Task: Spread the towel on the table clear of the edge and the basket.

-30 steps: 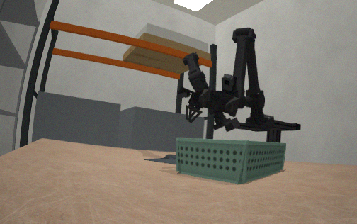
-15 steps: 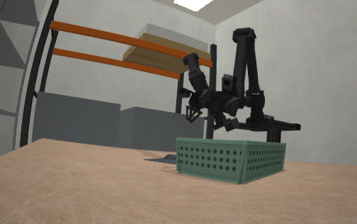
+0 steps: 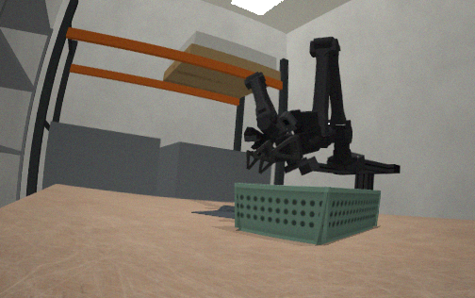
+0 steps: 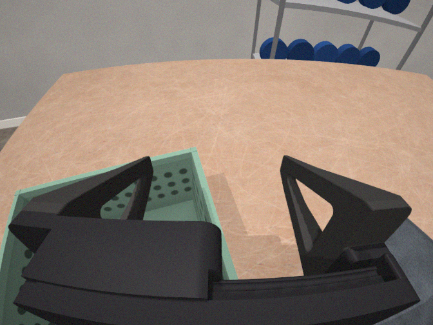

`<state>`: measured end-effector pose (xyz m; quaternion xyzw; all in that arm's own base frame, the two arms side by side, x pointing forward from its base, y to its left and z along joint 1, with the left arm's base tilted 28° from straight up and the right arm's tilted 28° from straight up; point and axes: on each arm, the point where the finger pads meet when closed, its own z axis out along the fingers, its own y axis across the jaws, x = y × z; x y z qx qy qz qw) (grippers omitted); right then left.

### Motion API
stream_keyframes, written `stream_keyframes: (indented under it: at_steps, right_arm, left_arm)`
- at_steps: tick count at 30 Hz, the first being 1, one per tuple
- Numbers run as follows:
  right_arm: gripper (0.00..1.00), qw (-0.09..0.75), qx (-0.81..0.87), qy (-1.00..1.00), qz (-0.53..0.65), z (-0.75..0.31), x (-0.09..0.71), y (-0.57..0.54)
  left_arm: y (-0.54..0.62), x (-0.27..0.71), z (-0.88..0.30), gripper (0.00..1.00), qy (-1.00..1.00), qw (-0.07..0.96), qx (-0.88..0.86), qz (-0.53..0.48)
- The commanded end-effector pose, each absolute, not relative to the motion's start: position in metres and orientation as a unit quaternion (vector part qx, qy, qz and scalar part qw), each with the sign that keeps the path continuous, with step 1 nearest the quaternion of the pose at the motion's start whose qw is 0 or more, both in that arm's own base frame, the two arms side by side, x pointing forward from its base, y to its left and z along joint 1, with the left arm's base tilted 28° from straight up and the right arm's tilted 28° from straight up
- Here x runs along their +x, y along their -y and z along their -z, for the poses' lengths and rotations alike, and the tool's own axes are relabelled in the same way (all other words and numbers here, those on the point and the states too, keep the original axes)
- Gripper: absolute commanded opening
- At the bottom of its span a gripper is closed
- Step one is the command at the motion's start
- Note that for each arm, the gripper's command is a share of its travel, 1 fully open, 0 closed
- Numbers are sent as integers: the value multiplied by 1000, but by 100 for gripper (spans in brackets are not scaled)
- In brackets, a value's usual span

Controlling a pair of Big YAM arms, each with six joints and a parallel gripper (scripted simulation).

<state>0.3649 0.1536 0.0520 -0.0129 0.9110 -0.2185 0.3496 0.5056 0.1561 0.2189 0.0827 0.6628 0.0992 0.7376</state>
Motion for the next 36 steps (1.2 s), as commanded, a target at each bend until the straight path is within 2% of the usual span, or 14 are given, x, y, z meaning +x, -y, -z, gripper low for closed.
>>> stream_keyframes:
  at_steps: [1, 17, 27, 36]
  right_arm:
    - [100, 372, -139, -895, 202, -56, 369, -143]
    - [100, 359, -376, -841, 150, 5, 332, -79]
    - [100, 361, -508, -777, 90, 29, 318, -47]
    - [100, 364, -521, -770, 57, 36, 312, -39]
  left_arm:
    - [-138, 515, -219, 100, -669, 704, 192, -142]
    - [-70, 526, -174, 100, -674, 584, 441, -99]
    - [-12, 534, -117, 100, -643, 437, 627, -50]
    - [30, 541, -89, 100, -608, 319, 727, -16]
